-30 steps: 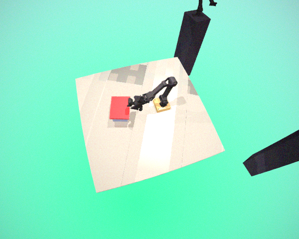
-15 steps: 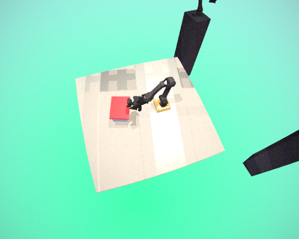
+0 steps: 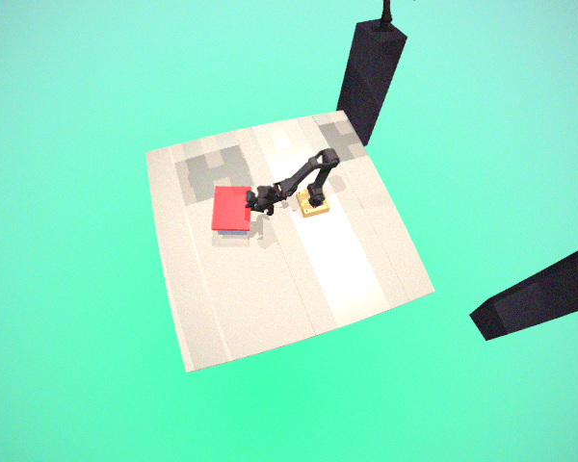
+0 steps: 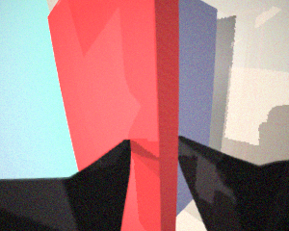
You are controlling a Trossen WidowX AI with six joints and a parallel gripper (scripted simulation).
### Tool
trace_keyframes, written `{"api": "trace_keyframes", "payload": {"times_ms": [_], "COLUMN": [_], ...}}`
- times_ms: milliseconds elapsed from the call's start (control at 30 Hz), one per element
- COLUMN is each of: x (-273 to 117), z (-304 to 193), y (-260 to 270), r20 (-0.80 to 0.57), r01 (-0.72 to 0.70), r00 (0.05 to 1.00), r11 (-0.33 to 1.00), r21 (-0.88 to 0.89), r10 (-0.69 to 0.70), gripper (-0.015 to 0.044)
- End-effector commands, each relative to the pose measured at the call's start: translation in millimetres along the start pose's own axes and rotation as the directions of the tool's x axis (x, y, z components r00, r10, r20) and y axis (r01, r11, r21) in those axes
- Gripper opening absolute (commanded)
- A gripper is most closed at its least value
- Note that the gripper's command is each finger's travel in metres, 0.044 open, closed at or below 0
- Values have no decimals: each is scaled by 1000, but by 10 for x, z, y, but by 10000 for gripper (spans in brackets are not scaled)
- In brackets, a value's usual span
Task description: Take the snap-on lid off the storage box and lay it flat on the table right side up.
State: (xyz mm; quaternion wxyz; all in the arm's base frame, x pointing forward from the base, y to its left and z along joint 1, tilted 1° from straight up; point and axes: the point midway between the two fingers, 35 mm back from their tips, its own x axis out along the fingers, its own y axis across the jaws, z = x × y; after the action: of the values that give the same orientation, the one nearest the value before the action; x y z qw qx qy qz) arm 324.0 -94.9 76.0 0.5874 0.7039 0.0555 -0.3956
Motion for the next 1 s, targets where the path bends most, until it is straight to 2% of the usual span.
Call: {"api": "trace_keyframes", "payload": {"times_ms": [0,967], "x": [6,-40], "z": [-3,3], "y": [4,36], "r20": [-2,0], "r01": [-2,0], "r00": [1000,1000], "r11": [1000,1000], "r21": [-4,0], "r10": [2,0], "gripper": [0,0]}}
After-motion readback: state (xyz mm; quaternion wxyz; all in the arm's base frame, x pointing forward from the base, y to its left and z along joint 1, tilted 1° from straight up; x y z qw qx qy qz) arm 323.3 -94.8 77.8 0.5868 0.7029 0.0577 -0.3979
